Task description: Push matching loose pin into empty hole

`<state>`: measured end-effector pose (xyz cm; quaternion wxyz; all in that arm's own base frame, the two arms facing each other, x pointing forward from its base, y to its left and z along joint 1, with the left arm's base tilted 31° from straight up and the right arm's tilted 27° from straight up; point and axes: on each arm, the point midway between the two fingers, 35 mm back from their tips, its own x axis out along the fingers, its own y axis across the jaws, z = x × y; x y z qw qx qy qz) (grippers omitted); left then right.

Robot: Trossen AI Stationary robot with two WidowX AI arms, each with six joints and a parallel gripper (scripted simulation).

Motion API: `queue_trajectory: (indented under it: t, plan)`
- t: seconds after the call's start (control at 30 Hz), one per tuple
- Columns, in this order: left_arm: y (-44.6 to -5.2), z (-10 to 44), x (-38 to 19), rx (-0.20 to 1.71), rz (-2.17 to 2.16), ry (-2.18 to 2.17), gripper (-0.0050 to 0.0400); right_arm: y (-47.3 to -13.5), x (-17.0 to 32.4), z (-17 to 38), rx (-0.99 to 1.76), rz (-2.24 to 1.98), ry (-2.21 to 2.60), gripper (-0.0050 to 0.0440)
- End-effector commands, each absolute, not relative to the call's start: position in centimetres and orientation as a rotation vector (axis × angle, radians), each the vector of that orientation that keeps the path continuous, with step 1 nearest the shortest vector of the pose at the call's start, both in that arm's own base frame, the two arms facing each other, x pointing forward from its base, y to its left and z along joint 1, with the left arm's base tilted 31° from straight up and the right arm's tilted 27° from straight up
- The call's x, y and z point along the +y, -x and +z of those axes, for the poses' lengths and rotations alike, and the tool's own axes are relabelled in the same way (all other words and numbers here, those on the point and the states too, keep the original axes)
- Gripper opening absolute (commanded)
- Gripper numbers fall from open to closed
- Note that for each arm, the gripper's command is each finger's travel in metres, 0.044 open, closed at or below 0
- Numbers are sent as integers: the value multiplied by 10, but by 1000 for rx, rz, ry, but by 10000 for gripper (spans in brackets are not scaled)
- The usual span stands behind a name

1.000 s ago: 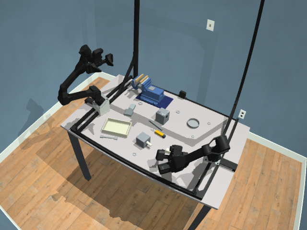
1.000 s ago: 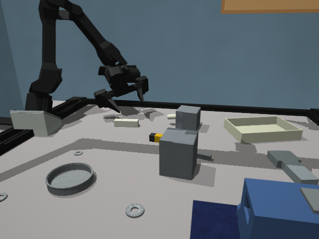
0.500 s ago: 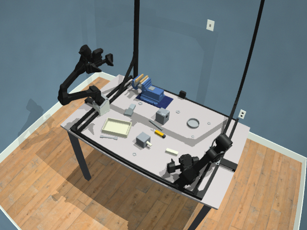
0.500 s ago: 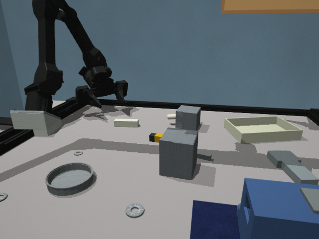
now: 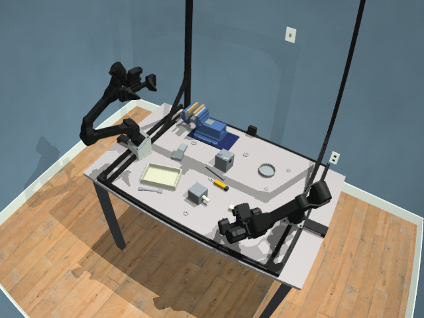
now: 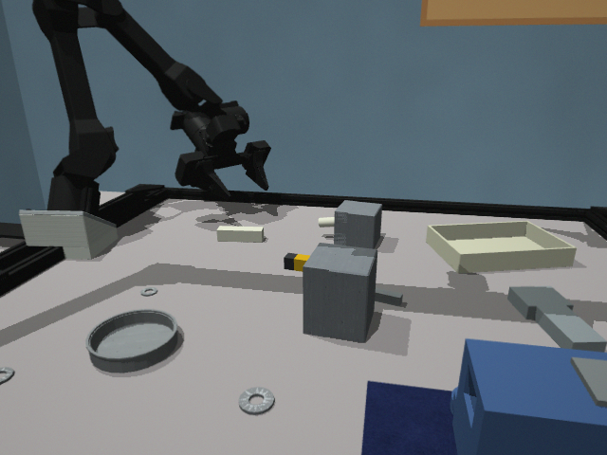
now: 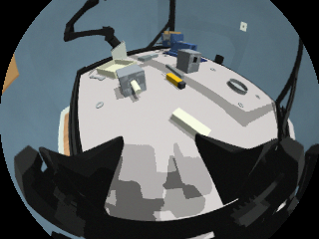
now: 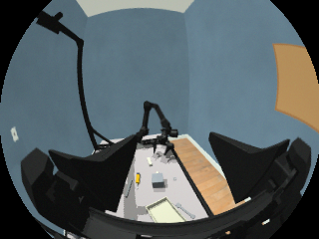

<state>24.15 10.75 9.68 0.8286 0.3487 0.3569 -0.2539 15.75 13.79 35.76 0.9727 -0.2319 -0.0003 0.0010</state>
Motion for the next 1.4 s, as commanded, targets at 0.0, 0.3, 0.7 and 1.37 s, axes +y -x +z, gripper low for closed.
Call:
queue_trajectory:
  t: [0.0,0.3,0.7,1.37]
  plan:
    - [-263,115,103,741,-416,-740,400,-157,138,357,0,0,472,400]
    - [-305,173,80,565,-165,-635,400,-157,138,357,0,0,472,400]
    - [-325,281,22,125,8,-248,400,-157,138,357,0,0,472,400]
    - [-321,312,0,0,9,7,400,-157,138,357,0,0,472,400]
